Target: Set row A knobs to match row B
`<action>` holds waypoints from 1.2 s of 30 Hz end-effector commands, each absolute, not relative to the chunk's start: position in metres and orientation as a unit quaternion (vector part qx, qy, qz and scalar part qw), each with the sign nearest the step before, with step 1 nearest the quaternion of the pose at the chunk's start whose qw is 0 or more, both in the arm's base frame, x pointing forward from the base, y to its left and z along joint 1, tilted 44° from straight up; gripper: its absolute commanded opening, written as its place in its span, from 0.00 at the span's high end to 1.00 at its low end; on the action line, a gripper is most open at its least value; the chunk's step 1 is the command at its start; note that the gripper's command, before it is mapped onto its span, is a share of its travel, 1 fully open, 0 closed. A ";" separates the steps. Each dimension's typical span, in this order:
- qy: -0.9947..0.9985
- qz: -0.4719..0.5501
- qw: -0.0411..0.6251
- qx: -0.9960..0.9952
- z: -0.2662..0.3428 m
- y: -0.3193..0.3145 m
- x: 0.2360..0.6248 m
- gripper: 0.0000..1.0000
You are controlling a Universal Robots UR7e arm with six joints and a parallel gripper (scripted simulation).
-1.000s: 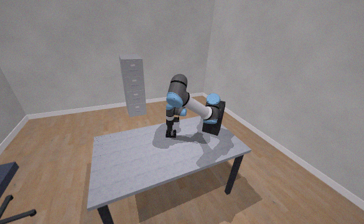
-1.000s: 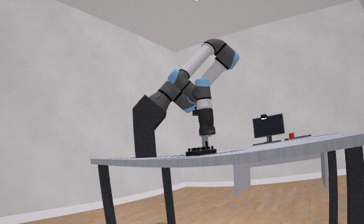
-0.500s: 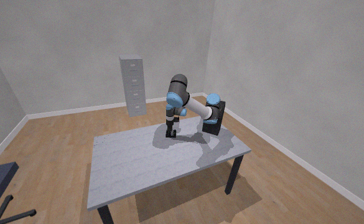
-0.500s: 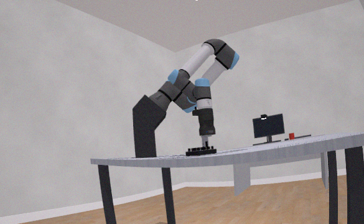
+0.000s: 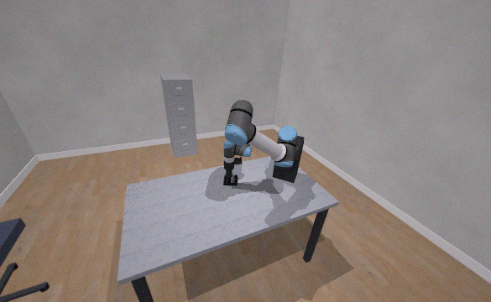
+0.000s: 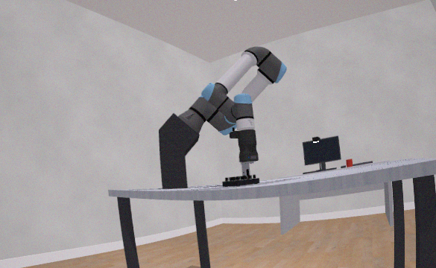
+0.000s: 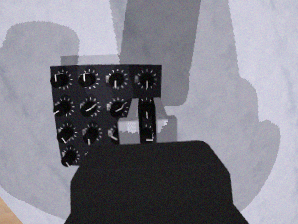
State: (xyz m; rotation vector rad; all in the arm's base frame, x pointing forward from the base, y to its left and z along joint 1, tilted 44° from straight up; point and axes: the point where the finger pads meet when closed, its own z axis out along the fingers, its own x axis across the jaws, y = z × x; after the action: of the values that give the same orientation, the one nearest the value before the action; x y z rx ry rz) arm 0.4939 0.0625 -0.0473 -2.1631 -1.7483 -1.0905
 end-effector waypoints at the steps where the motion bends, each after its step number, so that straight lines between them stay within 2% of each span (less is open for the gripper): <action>1: -0.599 -0.366 0.068 -0.709 -0.046 0.062 0.494 0.70; 36: -0.778 -0.370 -0.039 -0.506 -0.046 0.063 0.494 0.70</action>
State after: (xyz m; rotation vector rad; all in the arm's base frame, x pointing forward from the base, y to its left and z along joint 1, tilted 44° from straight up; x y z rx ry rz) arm 0.4937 0.0626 -0.0471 -1.7234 -2.4126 -1.1817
